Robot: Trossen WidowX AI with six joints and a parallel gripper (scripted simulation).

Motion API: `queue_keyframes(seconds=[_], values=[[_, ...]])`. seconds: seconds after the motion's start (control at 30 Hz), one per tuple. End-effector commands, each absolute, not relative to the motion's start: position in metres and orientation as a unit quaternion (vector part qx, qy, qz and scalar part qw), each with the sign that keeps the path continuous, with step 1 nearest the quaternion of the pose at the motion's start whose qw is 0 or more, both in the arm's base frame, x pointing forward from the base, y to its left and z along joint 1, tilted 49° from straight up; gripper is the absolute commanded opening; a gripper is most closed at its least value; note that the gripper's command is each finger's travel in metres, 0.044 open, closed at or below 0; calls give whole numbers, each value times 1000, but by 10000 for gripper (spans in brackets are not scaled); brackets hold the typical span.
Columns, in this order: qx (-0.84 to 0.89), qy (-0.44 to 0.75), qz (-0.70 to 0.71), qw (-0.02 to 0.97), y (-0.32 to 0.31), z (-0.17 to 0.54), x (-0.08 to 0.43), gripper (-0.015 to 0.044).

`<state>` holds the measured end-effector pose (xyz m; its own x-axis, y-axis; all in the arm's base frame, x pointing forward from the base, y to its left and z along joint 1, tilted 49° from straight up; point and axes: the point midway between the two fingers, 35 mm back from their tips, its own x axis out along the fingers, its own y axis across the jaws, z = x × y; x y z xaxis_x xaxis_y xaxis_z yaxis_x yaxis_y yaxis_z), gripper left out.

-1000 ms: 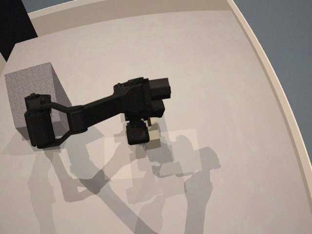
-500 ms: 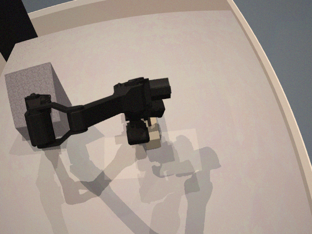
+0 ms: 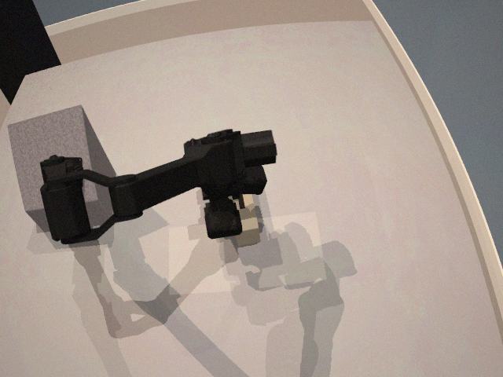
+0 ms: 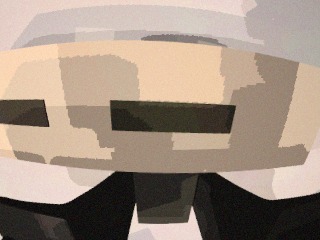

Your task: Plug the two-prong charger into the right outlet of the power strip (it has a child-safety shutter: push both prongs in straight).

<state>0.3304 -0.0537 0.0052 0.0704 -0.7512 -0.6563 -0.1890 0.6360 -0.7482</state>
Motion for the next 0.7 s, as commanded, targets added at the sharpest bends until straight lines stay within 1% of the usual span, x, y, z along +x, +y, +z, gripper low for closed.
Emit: queue_keyframes(seconds=[0.0,0.5,0.53,0.67], values=[[-360,636,-224,645,-51,7,338,0],[-360,636,-224,645,-51,7,338,0],[-365,645,-222,634,-54,5,330,0],[-365,645,-222,634,-54,5,330,0]])
